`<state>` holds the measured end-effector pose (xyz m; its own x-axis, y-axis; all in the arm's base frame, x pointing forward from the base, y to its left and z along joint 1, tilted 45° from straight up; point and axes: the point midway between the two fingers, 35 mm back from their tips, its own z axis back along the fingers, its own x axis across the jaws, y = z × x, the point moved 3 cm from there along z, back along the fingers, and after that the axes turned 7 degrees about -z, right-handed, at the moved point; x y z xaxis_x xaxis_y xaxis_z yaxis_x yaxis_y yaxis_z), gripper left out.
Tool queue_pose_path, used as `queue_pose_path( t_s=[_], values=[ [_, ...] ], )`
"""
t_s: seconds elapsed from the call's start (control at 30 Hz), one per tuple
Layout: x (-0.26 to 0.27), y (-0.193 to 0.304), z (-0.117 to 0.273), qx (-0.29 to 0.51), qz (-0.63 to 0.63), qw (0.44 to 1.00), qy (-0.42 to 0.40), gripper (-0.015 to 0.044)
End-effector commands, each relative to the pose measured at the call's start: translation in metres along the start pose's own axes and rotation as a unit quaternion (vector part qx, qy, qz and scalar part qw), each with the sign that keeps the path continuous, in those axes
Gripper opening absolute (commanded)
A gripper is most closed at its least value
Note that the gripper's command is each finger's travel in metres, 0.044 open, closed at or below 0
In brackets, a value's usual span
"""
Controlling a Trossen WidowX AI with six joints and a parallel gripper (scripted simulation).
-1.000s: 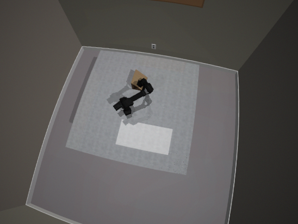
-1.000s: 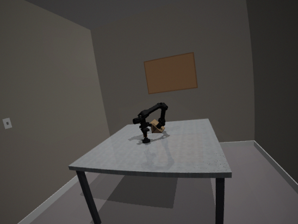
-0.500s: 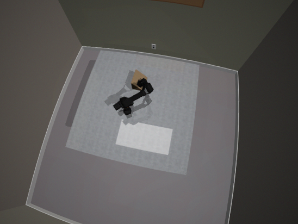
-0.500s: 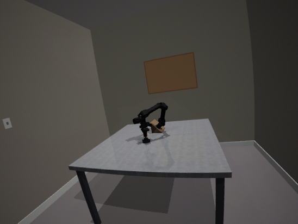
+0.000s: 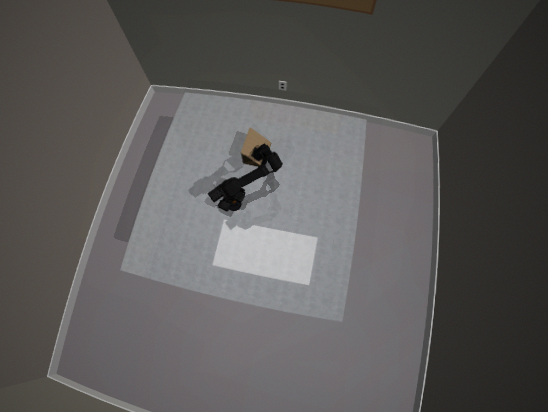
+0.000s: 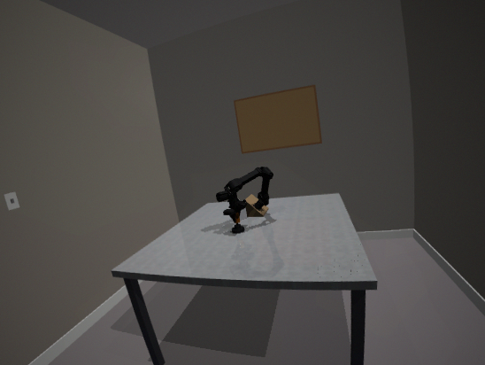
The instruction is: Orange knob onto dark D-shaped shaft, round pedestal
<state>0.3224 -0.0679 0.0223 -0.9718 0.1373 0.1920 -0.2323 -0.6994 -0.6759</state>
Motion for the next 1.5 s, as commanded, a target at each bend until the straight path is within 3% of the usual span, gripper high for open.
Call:
queue_pose_path(
  t_s=[0.0,0.27,0.63,1.47],
  values=[
    [0.0000,0.0010,0.0015,0.002,-0.104,0.995,0.003,0.0000],
    [-0.0020,0.0005,0.0005,0.001,-0.367,0.930,0.004,0.0000],
    [-0.0052,-0.0010,0.0019,-0.001,-0.659,0.752,0.004,0.0000],
    [-0.0002,-0.0002,0.0016,-0.001,-0.674,0.739,0.004,0.0000]
  ],
)
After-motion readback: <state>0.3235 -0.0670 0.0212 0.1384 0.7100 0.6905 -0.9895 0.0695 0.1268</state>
